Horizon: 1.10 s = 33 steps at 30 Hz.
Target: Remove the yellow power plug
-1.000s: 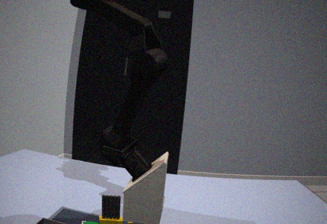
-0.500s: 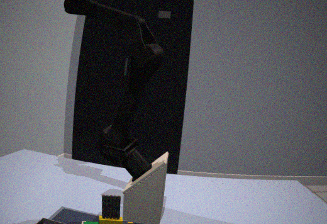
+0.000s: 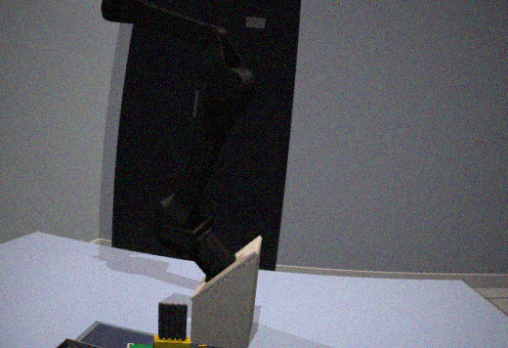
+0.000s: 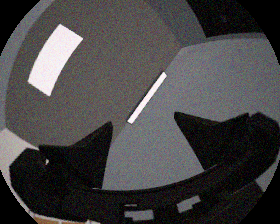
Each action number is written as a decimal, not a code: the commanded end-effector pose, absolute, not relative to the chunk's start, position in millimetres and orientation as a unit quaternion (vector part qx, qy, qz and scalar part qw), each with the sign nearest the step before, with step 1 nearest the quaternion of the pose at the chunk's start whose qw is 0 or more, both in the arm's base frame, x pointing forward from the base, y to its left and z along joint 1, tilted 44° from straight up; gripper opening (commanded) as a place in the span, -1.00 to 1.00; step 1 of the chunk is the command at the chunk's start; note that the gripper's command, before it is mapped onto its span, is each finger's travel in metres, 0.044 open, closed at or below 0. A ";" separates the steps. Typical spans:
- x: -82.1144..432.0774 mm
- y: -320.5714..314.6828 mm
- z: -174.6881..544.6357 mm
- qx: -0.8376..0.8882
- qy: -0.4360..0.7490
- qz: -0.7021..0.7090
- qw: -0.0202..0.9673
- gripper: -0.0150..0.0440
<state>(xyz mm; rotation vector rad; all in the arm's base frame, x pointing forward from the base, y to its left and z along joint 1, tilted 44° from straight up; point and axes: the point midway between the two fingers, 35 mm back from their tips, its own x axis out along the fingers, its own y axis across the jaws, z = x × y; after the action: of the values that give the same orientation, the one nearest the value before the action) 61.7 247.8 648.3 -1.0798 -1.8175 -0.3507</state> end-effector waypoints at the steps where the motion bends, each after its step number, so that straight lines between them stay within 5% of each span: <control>1: 44.7 226.0 658.0 -0.418 -0.749 -0.172 0.485 0.97; 22: -45.6 39.7 684.3 -0.165 -0.746 -0.326 0.557 0.97; 33: -29.9 -98.6 659.7 0.001 -0.669 -0.408 0.622 0.97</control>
<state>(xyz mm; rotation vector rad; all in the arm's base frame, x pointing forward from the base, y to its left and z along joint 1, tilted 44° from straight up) -42.3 -54.8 671.7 -0.1084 -1.6292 -0.8859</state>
